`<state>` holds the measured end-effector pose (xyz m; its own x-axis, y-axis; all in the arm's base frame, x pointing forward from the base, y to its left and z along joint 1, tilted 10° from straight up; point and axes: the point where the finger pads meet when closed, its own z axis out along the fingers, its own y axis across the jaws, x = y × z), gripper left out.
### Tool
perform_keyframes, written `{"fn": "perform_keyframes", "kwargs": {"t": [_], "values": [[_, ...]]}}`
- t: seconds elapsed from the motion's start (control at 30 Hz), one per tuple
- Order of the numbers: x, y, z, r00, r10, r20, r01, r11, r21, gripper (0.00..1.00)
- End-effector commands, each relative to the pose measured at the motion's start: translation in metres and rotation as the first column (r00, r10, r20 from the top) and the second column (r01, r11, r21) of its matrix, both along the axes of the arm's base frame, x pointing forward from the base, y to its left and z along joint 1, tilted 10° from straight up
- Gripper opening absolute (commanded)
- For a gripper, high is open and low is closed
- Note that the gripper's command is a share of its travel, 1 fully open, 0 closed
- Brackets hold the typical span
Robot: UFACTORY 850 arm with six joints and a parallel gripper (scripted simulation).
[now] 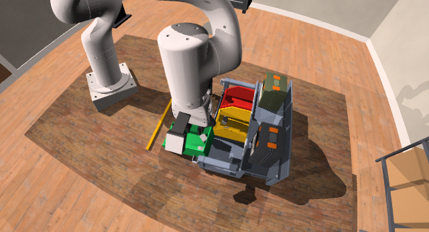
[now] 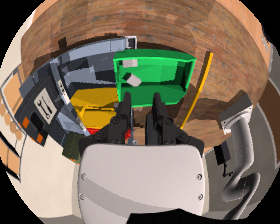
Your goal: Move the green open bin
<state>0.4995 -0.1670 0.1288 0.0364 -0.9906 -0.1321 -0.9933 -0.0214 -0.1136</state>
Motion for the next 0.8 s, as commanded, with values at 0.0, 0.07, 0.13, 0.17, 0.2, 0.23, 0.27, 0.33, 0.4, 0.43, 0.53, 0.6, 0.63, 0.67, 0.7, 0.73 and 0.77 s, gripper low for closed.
{"fn": "perform_keyframes", "kwargs": {"t": [0.0,0.07,0.13,0.17,0.2,0.23,0.27,0.33,0.4,0.43,0.53,0.6,0.63,0.67,0.7,0.73,0.77], "values": [[0.001,0.0,0.0,1.0,-0.001,-0.003,0.001,1.0,0.0,0.33],[0.001,0.0,0.0,1.0,-0.001,-0.003,0.001,1.0,0.0,0.33],[0.001,0.0,0.0,1.0,-0.001,-0.003,0.001,1.0,0.0,0.33],[0.001,0.0,0.0,1.0,-0.001,-0.003,0.001,1.0,0.0,0.33],[0.001,0.0,0.0,1.0,-0.001,-0.003,0.001,1.0,0.0,0.33],[0.001,0.0,0.0,1.0,-0.001,-0.003,0.001,1.0,0.0,0.33],[0.01,0.0,0.005,1.0,-0.001,-0.003,0.001,1.0,0.0,0.33],[0.03,-0.001,0.015,1.0,-0.001,-0.003,0.001,1.0,0.0,0.33],[0.05,-0.002,0.024,1.0,-0.001,-0.003,0.001,1.0,0.0,0.33],[0.05,-0.002,0.024,1.0,-0.001,-0.003,0.001,1.0,0.0,0.33],[0.05,-0.002,0.024,1.0,-0.001,-0.003,0.001,1.0,0.0,0.33],[0.05,-0.002,0.024,1.0,-0.001,-0.003,0.001,1.0,0.0,0.33],[0.05,-0.002,0.024,1.0,-0.001,-0.003,0.001,1.0,0.0,0.33],[0.05,-0.002,0.024,1.0,-0.001,-0.003,0.001,1.0,0.0,0.33],[0.05,-0.002,0.024,1.0,-0.001,-0.003,0.001,1.0,0.0,0.33],[0.05,-0.002,0.024,1.0,-0.001,-0.003,0.001,1.0,0.0,0.33],[0.05,-0.002,0.024,1.0,-0.001,-0.003,0.001,1.0,0.0,0.33]]}}
